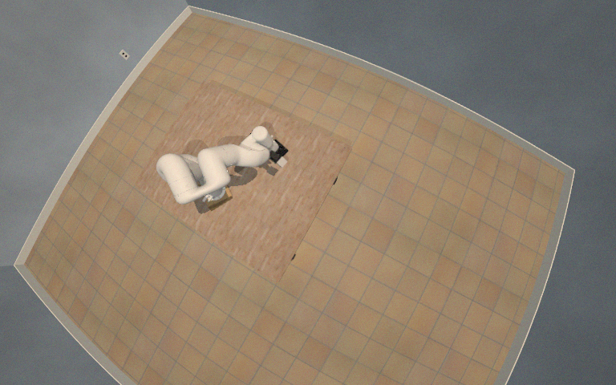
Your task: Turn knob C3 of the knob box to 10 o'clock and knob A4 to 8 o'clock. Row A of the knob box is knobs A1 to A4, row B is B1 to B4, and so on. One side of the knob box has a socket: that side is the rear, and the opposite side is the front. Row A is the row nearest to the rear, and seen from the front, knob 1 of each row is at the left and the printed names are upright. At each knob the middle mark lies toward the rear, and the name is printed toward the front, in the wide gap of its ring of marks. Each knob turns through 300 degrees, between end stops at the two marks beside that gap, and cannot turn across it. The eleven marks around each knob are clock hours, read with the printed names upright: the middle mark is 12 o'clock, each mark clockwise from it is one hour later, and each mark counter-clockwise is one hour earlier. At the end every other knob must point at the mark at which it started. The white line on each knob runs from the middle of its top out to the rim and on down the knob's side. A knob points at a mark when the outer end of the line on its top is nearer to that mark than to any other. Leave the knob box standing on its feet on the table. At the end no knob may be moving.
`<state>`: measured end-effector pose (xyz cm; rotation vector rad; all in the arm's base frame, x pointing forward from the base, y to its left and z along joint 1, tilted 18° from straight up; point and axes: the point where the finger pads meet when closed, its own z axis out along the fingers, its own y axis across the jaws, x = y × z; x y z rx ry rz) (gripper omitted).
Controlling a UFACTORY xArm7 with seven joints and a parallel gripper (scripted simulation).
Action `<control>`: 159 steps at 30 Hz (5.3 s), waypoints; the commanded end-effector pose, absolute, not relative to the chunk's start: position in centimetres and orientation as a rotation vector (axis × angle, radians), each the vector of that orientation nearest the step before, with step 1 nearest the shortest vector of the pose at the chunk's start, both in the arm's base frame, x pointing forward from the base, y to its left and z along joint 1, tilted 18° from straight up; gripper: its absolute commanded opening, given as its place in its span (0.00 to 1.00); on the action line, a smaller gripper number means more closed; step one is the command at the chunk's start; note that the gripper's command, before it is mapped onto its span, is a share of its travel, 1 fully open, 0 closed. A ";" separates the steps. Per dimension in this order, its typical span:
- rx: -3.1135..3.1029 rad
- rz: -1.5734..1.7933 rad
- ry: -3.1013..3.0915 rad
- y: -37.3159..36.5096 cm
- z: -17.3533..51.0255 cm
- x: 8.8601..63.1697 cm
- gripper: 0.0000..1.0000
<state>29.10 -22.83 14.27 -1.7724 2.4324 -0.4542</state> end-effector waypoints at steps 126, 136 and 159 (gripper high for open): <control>0.743 -0.160 2.740 -22.8 15.6 28.8 0.19; 0.743 -0.160 2.740 -22.9 14.8 29.1 0.19; 0.743 -0.160 2.740 -23.3 12.4 29.7 0.19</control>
